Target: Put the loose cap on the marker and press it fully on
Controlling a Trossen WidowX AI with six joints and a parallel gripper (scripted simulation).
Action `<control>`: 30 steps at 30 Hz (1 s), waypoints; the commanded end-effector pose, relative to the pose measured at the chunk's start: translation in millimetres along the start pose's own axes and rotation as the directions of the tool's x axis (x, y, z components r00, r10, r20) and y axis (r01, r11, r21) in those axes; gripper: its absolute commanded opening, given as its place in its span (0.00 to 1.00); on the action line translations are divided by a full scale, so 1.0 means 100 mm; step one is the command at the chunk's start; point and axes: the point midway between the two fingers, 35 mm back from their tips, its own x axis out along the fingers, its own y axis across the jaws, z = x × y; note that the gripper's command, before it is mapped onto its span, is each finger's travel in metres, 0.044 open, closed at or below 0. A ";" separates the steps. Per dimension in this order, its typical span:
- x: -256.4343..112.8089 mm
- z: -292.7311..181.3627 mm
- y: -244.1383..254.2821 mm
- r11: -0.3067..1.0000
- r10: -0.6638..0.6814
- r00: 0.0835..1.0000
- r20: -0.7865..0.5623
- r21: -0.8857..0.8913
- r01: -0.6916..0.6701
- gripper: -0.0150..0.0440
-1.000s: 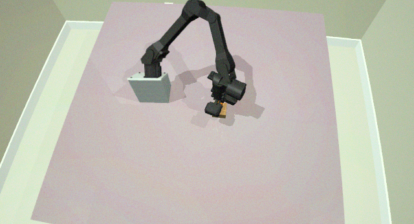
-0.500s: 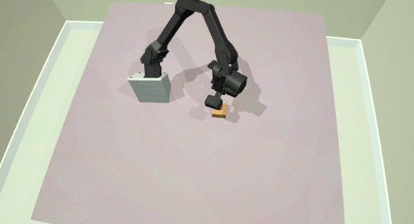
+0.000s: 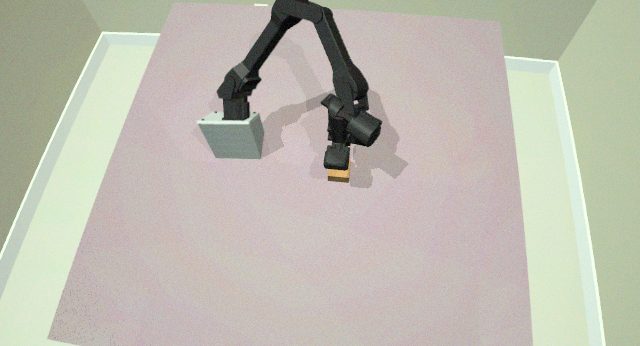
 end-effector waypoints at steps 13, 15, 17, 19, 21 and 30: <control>0.00 0.00 0.00 1.000 0.000 1.000 0.001 -0.016 0.000 0.25; 0.01 0.00 0.00 1.000 0.000 1.000 0.001 -0.016 0.000 0.25; 0.03 0.00 0.00 1.000 0.000 1.000 0.001 -0.016 0.000 0.25; 0.05 0.00 0.00 1.000 0.001 1.000 0.001 -0.016 -0.001 0.25; 0.08 0.00 0.00 1.000 0.001 1.000 0.001 -0.016 -0.001 0.25; 0.22 0.00 0.00 1.000 0.001 1.000 0.002 -0.016 -0.001 0.25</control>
